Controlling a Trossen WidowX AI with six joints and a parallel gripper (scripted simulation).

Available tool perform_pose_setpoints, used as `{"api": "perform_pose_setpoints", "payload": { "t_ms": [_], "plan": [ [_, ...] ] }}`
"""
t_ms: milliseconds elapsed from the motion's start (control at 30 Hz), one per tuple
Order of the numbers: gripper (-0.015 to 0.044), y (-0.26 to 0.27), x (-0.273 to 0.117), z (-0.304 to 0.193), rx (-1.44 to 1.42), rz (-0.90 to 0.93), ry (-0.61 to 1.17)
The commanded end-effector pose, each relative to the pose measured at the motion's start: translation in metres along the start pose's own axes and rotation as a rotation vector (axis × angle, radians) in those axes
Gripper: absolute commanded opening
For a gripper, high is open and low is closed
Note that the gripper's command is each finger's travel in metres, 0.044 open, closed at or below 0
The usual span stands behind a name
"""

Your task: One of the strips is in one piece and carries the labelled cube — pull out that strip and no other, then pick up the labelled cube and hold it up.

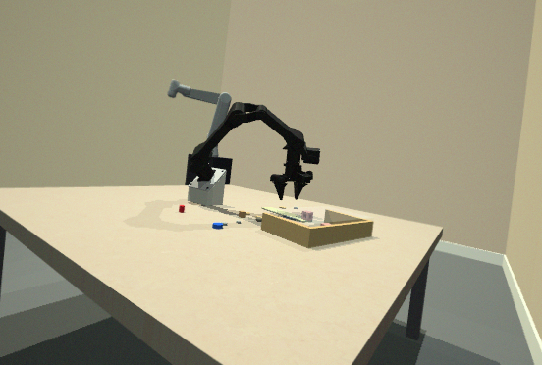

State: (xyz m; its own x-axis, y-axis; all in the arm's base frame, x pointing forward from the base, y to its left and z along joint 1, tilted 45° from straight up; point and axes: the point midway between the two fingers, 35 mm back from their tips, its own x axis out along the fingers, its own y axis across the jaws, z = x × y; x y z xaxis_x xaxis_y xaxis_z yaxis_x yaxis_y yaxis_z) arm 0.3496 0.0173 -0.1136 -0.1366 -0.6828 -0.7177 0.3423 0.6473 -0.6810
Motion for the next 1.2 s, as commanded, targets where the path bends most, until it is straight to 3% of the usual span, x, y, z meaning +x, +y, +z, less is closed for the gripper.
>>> {"api": "perform_pose_setpoints", "payload": {
  "t_ms": [0, 767, 1000, 1167],
  "plan": [
    [0.044, 0.0, 0.0, 0.015, -0.002, -0.004, 0.0],
    [0.044, -0.003, -0.006, 0.105, 0.001, -0.005, -0.003],
    [0.0256, -0.003, 0.002, 0.106, 0.001, -0.005, -0.003],
    [0.025, -0.003, 0.011, 0.106, 0.001, -0.005, -0.003]
  ]
}}
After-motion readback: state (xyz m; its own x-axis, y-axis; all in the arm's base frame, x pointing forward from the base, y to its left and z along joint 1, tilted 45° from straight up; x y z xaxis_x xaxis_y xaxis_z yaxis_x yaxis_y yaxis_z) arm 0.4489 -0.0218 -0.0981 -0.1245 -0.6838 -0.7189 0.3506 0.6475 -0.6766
